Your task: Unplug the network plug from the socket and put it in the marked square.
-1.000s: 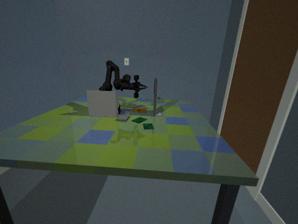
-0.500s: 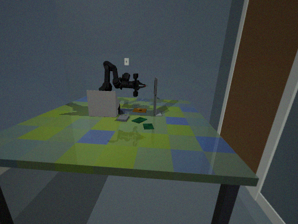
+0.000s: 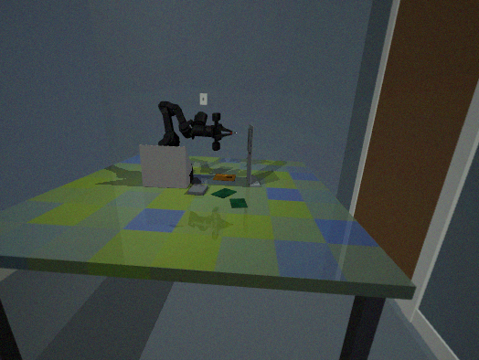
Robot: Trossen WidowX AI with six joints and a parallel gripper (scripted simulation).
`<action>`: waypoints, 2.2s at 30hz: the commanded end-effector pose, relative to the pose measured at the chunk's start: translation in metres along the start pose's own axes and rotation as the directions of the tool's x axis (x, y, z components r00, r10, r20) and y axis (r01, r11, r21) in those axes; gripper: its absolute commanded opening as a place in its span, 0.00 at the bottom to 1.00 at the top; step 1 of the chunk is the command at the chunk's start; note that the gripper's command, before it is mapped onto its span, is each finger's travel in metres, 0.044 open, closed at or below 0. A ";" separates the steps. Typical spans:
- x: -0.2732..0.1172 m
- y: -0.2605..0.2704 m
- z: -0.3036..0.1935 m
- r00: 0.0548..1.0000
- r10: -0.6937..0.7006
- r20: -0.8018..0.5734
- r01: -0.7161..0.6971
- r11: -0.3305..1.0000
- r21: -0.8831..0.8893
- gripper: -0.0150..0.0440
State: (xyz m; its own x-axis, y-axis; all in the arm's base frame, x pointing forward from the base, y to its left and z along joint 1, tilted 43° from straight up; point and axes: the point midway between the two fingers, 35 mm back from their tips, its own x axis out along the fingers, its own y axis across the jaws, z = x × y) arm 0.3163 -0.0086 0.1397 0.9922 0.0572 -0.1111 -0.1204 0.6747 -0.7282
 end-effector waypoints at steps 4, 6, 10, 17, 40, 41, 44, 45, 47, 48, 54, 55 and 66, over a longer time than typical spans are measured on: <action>-0.005 -0.013 0.001 1.000 -0.003 0.008 0.003 1.000 -0.006 0.25; -0.007 -0.016 0.001 1.000 -0.003 0.008 0.003 1.000 -0.006 0.25; -0.010 -0.021 0.001 1.000 -0.002 0.008 0.002 1.000 -0.007 0.25; -0.002 0.011 0.010 0.984 0.173 0.052 -0.169 0.983 -0.078 0.25; -0.032 0.154 0.062 0.498 0.815 0.295 -0.694 0.579 -0.428 0.25; -0.032 0.155 0.062 0.493 0.818 0.297 -0.696 0.575 -0.430 0.25; -0.032 0.155 0.062 0.493 0.818 0.297 -0.696 0.575 -0.430 0.25; -0.032 0.155 0.062 0.493 0.818 0.297 -0.696 0.575 -0.430 0.25; -0.032 0.157 0.062 0.492 0.818 0.296 -0.696 0.575 -0.431 0.25; -0.032 0.158 0.062 0.492 0.818 0.296 -0.696 0.575 -0.431 0.25; -0.030 0.165 0.062 0.492 0.819 0.295 -0.696 0.573 -0.431 0.25; -0.030 0.166 0.062 0.492 0.819 0.295 -0.697 0.573 -0.432 0.25; -0.029 0.179 0.062 0.491 0.820 0.294 -0.697 0.572 -0.432 0.25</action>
State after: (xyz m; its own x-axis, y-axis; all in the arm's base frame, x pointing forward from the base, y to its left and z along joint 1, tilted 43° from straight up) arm 0.2700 0.1542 0.0594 0.4007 0.8002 -0.4463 -0.7681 0.0278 -0.6398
